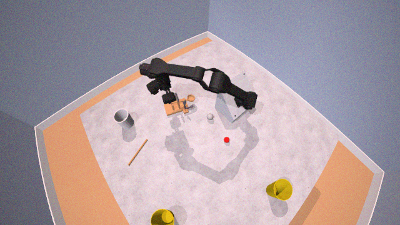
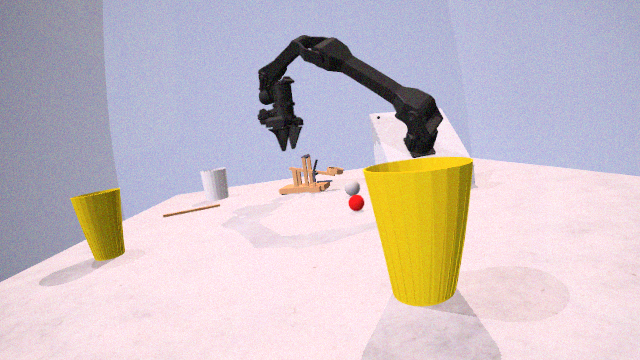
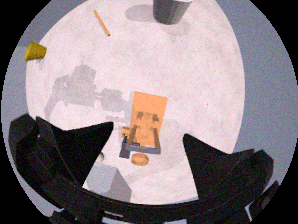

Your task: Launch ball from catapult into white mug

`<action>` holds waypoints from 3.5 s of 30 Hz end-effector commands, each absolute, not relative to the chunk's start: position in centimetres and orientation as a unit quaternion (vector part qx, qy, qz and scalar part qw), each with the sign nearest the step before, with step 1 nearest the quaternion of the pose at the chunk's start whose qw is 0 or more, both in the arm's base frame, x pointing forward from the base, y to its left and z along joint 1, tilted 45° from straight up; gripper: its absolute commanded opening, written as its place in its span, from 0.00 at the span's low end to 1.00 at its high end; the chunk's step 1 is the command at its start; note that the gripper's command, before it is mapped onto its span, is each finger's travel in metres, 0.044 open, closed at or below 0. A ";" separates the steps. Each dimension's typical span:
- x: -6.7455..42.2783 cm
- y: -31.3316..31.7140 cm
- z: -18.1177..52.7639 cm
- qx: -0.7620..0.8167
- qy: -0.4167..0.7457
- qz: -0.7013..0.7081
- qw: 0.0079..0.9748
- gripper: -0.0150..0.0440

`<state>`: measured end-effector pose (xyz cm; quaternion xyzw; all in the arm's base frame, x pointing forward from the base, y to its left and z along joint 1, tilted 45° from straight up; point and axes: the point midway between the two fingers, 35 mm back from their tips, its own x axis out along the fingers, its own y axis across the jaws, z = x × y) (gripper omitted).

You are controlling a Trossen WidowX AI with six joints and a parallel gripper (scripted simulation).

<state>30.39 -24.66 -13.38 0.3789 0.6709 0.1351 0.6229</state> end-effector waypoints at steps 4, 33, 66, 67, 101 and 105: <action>30.3 -26.3 -11.6 0.379 0.668 0.136 0.626 1.00; 29.5 -1.9 6.9 0.307 0.654 0.201 0.661 0.76; 20.0 8.5 5.8 0.285 0.642 0.256 0.664 0.76; 20.0 8.6 5.7 0.285 0.642 0.256 0.664 0.76; 20.0 11.0 3.5 0.287 0.642 0.257 0.663 0.43; 20.1 10.7 3.6 0.286 0.642 0.256 0.664 0.28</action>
